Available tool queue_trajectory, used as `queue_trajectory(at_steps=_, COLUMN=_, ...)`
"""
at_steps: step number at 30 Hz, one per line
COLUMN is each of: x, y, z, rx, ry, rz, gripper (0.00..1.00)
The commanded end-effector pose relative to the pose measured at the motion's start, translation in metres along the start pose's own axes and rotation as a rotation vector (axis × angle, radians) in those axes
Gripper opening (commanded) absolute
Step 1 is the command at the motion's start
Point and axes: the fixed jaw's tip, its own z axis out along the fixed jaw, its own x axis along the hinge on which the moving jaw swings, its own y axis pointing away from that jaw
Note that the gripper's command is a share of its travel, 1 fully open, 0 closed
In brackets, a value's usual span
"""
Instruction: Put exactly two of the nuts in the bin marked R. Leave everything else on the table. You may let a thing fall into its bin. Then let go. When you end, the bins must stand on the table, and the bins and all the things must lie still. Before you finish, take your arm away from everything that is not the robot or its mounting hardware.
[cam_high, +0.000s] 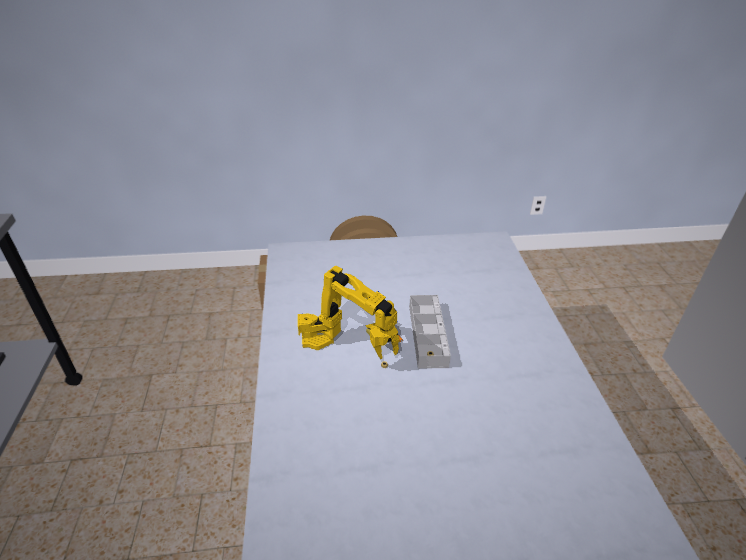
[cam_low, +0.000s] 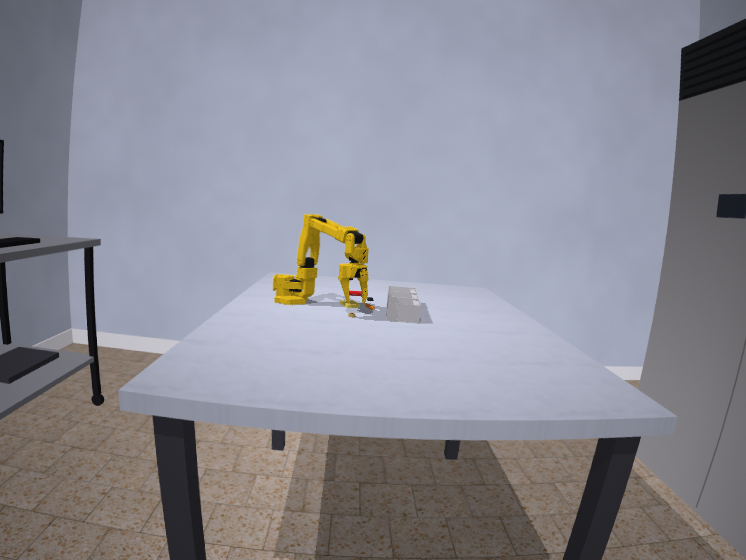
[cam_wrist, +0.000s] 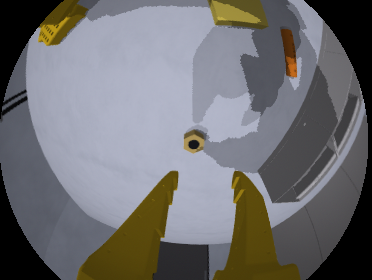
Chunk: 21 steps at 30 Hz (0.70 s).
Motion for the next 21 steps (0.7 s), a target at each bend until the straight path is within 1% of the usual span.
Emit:
queue_trajectory(at_steps=1, x=0.004, y=-0.001, z=0.004, rx=0.017, ry=0.024, rz=-0.005, gripper=0.23)
queue_trajectory(at_steps=6, x=0.003, y=-0.001, z=0.013, rx=0.017, ry=0.024, rz=-0.005, gripper=0.23)
queue_trajectory(at_steps=8, x=0.003, y=-0.001, z=0.013, rx=0.017, ry=0.024, rz=-0.005, gripper=0.23)
queue_trajectory(at_steps=15, x=0.003, y=0.0, z=0.021, rx=0.017, ry=0.024, rz=-0.005, gripper=0.23)
queue_trajectory(at_steps=21, x=0.002, y=0.0, z=0.023, rx=0.017, ry=0.024, rz=-0.005, gripper=0.23)
